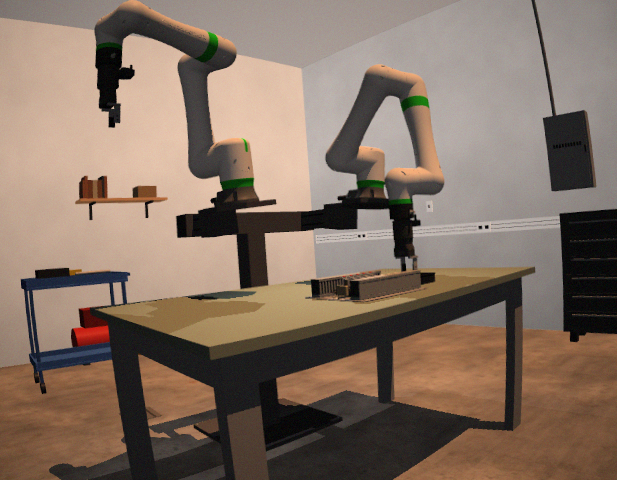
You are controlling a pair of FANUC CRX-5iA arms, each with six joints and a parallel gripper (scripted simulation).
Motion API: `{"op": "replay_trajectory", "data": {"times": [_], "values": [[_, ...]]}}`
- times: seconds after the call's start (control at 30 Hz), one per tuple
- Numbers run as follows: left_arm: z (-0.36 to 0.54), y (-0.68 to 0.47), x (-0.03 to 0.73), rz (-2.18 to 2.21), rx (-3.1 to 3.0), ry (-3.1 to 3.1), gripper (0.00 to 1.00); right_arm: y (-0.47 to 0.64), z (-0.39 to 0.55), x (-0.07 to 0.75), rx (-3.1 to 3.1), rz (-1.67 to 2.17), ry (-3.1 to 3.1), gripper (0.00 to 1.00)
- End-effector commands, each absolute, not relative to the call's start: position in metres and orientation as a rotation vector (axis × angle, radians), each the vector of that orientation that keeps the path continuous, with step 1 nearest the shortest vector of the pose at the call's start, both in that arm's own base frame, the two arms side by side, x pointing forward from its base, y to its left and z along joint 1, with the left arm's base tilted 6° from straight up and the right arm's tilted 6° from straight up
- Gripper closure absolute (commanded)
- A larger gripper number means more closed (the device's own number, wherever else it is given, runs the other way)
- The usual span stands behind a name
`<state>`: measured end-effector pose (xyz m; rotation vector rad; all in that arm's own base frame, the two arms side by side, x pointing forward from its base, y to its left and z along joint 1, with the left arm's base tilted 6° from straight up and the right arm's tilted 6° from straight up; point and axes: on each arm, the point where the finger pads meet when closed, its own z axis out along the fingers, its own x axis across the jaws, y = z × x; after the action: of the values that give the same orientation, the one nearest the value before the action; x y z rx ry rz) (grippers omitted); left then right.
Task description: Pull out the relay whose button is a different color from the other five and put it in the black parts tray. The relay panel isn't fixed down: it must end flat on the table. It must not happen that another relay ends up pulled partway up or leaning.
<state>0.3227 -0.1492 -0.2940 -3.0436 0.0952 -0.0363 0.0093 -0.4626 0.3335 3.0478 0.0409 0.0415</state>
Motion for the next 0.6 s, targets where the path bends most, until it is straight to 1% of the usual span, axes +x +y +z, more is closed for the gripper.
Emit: {"op": "replay_trajectory", "data": {"times": [0.0,0.57], "values": [[-0.2923,-0.1497,0.3232,-0.038,-3.044,0.095,0.02,-0.4628,0.3344,0.0091,3.046,0.041,0.041,0.00],[-0.2856,-0.1503,0.3230,-0.038,-3.044,0.095,0.02,-0.4628,0.3344,0.0091,3.046,0.041,0.041,0.00]]}}
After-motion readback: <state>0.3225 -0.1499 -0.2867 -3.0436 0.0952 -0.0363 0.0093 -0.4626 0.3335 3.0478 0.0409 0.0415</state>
